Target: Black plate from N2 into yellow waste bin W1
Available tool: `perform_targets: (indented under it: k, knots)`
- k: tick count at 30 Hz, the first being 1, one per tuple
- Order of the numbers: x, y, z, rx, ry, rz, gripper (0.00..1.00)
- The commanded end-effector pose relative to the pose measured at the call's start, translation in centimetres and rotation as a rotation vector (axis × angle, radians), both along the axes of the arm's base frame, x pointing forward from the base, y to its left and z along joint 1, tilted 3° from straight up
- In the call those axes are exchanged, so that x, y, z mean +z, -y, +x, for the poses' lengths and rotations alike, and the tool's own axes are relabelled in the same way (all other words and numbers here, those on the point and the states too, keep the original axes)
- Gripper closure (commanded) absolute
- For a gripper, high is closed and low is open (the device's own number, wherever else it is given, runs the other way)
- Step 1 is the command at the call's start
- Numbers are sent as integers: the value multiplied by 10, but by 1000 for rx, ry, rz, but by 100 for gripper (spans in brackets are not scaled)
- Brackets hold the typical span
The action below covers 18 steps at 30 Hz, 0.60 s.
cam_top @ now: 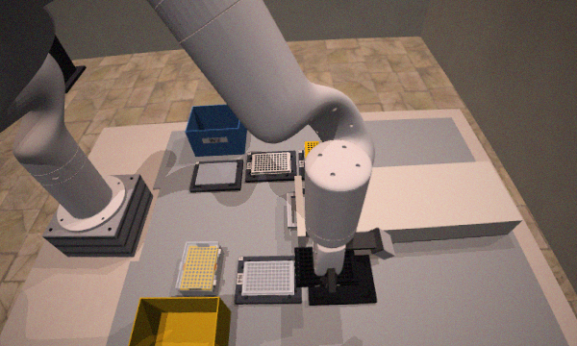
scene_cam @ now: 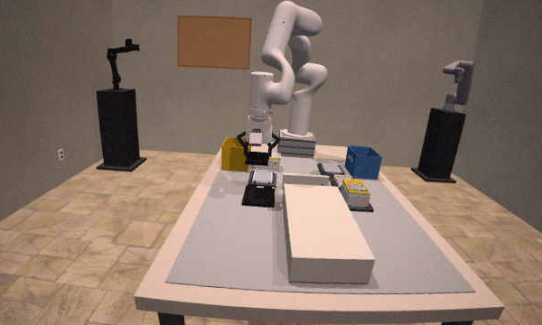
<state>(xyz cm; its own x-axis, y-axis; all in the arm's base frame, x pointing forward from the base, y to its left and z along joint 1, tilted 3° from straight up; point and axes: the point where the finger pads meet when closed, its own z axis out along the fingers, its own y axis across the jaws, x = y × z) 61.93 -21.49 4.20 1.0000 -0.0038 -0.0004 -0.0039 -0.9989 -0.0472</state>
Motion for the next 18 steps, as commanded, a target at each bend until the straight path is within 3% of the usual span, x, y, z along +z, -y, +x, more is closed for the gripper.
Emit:
perform_targets:
  k: [1, 18]
  knots:
    - [1, 5, -11, 0, 3, -1, 100]
    - [0, 18, -48, 0, 3, -1, 100]
